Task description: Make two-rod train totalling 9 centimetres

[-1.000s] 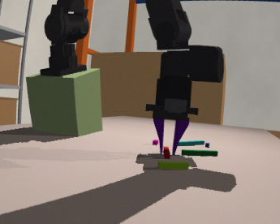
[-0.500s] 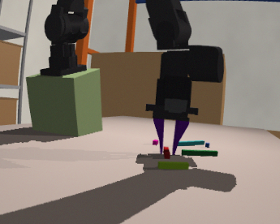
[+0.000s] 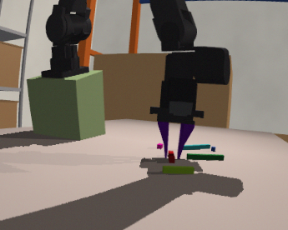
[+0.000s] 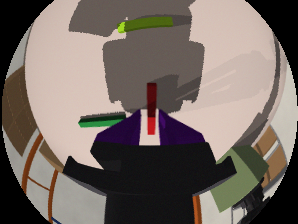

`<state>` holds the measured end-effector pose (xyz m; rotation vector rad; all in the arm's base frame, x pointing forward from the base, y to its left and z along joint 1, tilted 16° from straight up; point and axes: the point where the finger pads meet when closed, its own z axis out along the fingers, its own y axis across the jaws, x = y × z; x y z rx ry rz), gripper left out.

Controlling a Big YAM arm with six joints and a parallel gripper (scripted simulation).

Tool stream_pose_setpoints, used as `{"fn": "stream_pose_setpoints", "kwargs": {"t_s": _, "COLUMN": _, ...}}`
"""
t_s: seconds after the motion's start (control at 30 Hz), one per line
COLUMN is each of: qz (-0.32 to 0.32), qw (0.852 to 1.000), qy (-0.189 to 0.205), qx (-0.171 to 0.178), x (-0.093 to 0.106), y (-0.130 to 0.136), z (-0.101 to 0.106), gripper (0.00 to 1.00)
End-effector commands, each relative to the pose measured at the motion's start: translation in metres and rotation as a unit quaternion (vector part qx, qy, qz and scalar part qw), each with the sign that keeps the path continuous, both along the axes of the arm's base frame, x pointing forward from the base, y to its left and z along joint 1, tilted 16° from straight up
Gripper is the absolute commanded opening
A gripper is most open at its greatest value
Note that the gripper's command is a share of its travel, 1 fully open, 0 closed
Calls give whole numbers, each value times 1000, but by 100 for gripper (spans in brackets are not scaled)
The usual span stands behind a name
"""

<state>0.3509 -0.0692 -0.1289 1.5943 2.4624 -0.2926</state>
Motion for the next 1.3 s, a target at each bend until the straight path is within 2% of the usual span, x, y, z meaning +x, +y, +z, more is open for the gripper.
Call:
{"fn": "stream_pose_setpoints", "kwargs": {"t_s": 0.0, "qz": 1, "qw": 1000, "qy": -23, "qx": -2, "x": 22, "y": -6, "z": 7, "gripper": 23}}
{"fn": "stream_pose_setpoints", "kwargs": {"t_s": 0.03, "qz": 1, "qw": 1000, "qy": -23, "qx": -2, "x": 22, "y": -6, "z": 7, "gripper": 4}}
{"fn": "stream_pose_setpoints", "kwargs": {"t_s": 1.13, "qz": 1, "qw": 1000, "qy": -23, "qx": -2, "x": 22, "y": -6, "z": 7, "gripper": 4}}
{"fn": "stream_pose_setpoints", "kwargs": {"t_s": 1.27, "qz": 3, "qw": 1000, "qy": -24, "qx": -2, "x": 23, "y": 0, "z": 17, "gripper": 4}}
